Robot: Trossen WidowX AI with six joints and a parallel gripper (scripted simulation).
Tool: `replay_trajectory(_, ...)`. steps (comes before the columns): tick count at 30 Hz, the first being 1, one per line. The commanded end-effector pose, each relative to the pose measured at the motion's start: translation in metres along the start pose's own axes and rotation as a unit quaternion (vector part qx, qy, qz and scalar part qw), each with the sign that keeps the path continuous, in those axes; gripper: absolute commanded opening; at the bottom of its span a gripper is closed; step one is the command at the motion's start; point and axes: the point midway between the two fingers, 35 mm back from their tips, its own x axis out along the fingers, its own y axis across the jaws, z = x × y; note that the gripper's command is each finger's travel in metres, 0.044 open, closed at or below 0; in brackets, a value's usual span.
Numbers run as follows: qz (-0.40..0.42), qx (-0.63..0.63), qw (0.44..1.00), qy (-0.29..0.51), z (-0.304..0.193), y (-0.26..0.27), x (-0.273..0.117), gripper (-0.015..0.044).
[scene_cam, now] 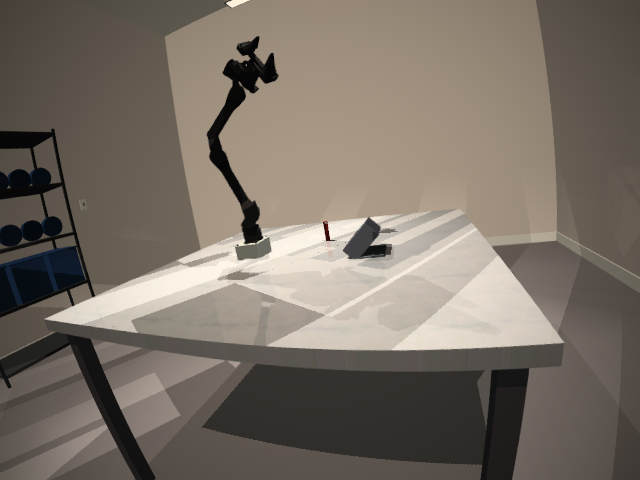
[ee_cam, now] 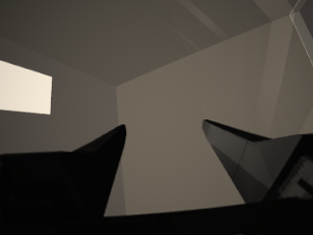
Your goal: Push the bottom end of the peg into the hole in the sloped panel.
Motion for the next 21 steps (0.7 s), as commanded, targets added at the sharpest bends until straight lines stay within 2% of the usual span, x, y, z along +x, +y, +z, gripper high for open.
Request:
replay_trajectory(1, 0.000, 0.000, 1.000, 0.001, -0.001, -0.001, 0.000, 0.0426)
replay_trajectory(2, -0.002, -0.002, 1.000, 0.002, -0.002, -0.002, 0.001, 0.0440)
replay_trajectory(10, -0.042, -0.037, 0.997, 0.045, -0.039, -0.053, 0.009, 0.0440)
replay_trajectory(21, -0.097, -0.056, 0.988, 0.109, -0.071, -0.105, 0.001, 0.0440)
